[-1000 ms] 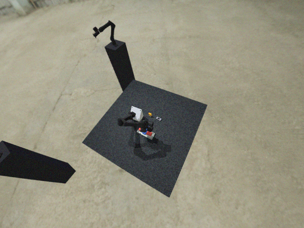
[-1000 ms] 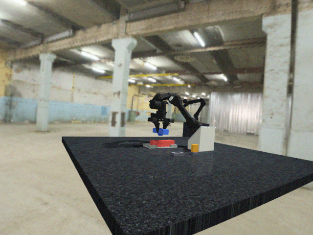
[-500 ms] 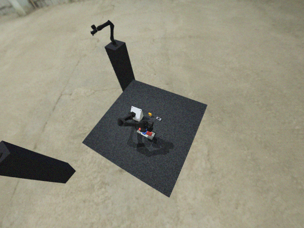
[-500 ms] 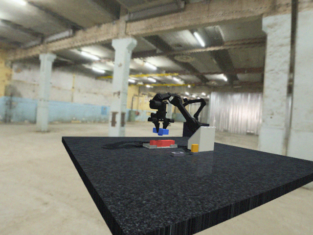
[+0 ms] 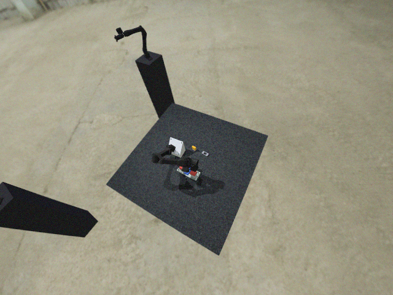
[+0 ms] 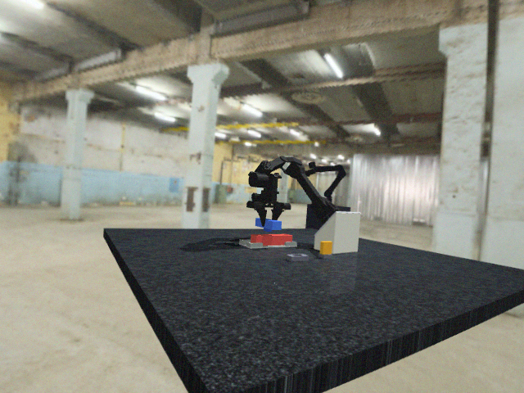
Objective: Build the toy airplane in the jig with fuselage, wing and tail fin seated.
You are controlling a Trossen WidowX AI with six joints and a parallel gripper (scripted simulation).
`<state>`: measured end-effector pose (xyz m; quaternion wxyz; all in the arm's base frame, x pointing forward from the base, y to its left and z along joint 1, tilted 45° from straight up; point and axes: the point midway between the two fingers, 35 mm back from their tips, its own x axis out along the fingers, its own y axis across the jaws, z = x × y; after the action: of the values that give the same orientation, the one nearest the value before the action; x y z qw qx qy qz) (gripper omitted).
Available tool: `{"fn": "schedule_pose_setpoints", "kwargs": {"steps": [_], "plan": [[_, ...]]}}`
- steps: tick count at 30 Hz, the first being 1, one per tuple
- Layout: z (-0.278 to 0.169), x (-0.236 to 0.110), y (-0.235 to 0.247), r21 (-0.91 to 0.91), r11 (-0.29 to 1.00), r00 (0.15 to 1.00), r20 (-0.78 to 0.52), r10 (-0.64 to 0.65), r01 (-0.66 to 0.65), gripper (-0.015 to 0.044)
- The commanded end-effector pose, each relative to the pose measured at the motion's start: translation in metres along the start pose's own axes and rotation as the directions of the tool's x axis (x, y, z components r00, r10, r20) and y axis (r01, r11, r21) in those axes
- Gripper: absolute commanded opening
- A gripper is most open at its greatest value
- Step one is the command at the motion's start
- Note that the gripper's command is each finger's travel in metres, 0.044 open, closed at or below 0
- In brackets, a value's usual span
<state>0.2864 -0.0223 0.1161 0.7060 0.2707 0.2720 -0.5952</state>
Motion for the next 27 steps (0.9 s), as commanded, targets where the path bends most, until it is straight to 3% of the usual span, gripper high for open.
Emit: {"fn": "schedule_pose_setpoints", "kwargs": {"steps": [1, 13, 18, 23, 27], "plan": [[0.000, 0.006, 0.000, -0.003, 1.000, 1.000, 0.004, 0.003, -0.003, 0.0195], [0.001, 0.021, 0.000, -0.003, 1.000, 1.000, 0.006, 0.003, -0.003, 0.0195], [0.001, 0.019, -0.001, 0.001, 1.000, 1.000, 0.002, -0.002, 0.001, 0.0161], [0.001, 0.019, -0.001, 0.001, 1.000, 1.000, 0.002, -0.002, 0.001, 0.0030], [0.001, 0.019, -0.001, 0.001, 1.000, 1.000, 0.002, -0.002, 0.001, 0.0135]]}}
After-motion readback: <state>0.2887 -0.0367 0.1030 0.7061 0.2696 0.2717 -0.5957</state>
